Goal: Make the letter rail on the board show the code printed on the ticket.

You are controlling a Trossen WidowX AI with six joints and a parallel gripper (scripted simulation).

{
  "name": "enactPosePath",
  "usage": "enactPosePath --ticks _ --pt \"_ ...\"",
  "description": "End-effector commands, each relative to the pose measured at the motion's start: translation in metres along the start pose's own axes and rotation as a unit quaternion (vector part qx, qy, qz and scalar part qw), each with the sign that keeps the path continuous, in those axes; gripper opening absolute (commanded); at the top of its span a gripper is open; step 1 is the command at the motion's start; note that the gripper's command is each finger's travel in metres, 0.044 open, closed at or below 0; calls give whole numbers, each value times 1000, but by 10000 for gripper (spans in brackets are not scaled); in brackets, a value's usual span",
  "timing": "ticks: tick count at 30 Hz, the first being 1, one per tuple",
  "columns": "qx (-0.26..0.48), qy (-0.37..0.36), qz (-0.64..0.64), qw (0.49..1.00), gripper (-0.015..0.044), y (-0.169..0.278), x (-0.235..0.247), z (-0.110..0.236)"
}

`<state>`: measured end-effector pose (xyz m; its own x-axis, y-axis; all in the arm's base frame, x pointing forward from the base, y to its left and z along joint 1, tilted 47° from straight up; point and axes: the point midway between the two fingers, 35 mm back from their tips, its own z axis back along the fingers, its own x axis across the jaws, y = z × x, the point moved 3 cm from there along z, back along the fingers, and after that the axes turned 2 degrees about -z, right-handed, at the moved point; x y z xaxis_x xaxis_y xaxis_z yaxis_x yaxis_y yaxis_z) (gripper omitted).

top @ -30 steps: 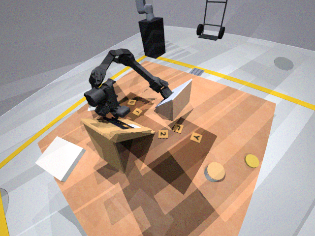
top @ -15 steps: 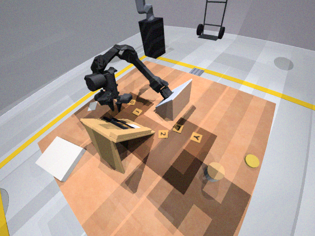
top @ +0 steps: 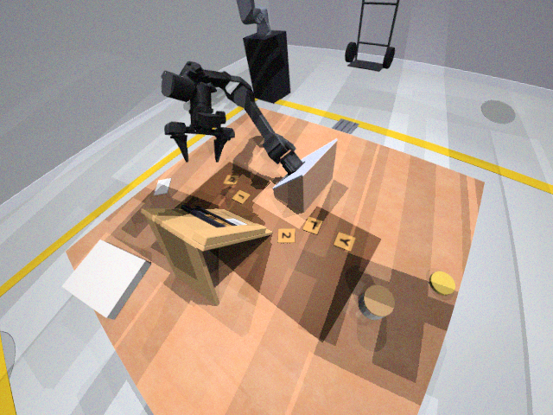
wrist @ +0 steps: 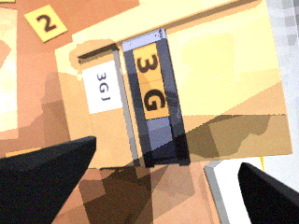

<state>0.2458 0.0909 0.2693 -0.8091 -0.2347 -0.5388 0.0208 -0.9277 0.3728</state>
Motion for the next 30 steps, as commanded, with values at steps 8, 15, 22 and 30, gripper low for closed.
enactPosePath --ticks 8,15,22,30 --pt "-33 26 104 994 440 0 10 16" --pt "-33 26 104 994 440 0 10 16" --pt "33 -17 -195 980 340 20 25 -23" --pt "149 -15 -584 798 340 53 59 -71"
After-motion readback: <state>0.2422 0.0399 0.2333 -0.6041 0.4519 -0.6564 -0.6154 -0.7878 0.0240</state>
